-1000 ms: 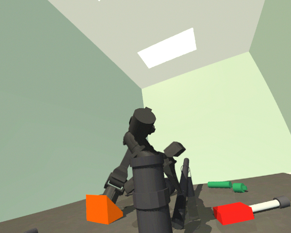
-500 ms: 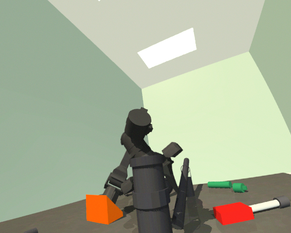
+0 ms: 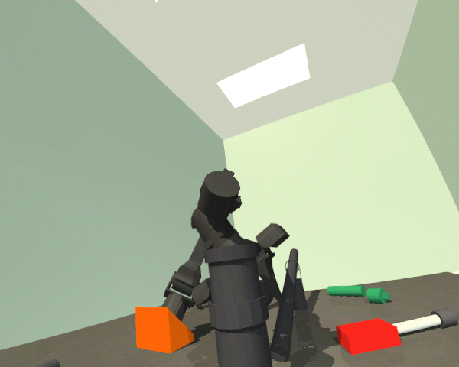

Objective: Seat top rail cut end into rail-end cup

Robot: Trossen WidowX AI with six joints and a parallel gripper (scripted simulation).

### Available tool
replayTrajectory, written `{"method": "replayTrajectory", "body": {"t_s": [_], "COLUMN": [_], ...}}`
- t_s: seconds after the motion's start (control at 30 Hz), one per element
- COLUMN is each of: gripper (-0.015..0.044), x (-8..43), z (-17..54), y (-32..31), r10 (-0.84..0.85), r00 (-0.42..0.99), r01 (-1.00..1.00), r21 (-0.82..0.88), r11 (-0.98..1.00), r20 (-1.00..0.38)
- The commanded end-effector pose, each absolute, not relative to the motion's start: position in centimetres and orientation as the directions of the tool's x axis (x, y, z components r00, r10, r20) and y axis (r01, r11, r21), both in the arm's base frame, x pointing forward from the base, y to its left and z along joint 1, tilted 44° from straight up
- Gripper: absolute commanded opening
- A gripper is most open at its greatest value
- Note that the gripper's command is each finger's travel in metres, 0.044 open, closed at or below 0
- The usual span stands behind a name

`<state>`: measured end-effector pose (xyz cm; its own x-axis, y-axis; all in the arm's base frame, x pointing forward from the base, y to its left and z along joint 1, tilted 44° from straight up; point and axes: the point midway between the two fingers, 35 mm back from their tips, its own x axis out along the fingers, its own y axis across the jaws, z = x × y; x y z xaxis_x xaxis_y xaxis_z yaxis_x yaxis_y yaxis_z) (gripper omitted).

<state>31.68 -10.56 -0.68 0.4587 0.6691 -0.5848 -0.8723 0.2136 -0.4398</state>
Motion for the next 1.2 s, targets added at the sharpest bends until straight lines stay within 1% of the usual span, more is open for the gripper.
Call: {"method": "replayTrajectory", "body": {"t_s": [0.0, 0.1, 0.43, 0.67, 0.87, 1.0, 1.07, 1.17], "gripper": [0.0, 0.0, 0.0263, 0.044, 0.044, 0.044, 0.044, 0.044], "x": [31.7, 31.7, 31.7, 31.5, 31.1, 31.3, 31.2, 30.7], "z": [-0.7, -0.7, -0.6, 2.0, 4.8, 4.6, 5.9, 9.0], "y": [-10.6, -10.6, -10.6, -10.6, -10.5, -10.6, -10.6, -10.5], "r10": [0.669, 0.669, 0.669, 0.67, 0.672, 0.668, 0.671, 0.679], "r00": [0.459, 0.459, 0.459, 0.458, 0.458, 0.461, 0.46, 0.456], "r01": [-0.872, -0.872, -0.872, -0.871, -0.871, -0.872, -0.887, -0.857], "r21": [-0.44, -0.44, -0.44, -0.443, -0.446, -0.436, -0.334, -0.077], "r11": [0.213, 0.213, 0.213, 0.21, 0.207, 0.221, 0.319, 0.51], "r20": [-0.585, -0.585, -0.585, -0.583, -0.582, -0.584, -0.581, -0.576]}}
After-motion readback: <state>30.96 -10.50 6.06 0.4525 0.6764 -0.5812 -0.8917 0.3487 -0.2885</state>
